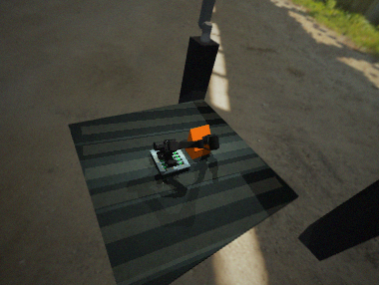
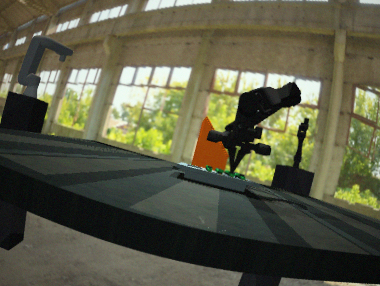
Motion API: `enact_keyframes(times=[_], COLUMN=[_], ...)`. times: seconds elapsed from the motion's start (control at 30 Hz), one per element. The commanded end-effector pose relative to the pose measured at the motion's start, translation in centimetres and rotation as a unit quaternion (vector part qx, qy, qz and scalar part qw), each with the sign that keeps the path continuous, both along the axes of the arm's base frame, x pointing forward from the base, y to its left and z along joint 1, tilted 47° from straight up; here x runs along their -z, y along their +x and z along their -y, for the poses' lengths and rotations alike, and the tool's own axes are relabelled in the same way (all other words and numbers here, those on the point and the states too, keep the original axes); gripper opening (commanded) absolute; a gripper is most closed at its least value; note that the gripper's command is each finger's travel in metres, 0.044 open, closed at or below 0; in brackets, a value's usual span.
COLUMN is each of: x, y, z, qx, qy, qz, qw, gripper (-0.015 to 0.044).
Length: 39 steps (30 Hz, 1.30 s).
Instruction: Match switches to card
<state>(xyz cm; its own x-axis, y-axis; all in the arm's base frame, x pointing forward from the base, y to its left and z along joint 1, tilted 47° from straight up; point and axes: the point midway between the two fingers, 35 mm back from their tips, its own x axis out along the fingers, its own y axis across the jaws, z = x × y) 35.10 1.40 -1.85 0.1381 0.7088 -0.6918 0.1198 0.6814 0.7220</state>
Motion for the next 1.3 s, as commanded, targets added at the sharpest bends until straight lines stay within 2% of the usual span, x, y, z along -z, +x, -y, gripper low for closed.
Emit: enact_keyframes(times=[0.0,0.63,0.83,1.07,1.27], x=[0.1,0.3,-4.0,-4.2,-4.2], y=[-0.1,0.0,-0.6,-0.7,-2.8], z=[-0.1,-0.3,4.3,4.4,4.1], qx=[0.001,0.001,-0.008,-0.008,-0.008], qy=[0.002,0.002,0.002,0.002,0.002], qz=[-0.002,-0.002,-0.010,-0.011,-0.011], qw=[1.000,1.000,1.000,1.000,1.000], gripper=[0.0000,0.0000,0.0000,0.0000,0.0000])
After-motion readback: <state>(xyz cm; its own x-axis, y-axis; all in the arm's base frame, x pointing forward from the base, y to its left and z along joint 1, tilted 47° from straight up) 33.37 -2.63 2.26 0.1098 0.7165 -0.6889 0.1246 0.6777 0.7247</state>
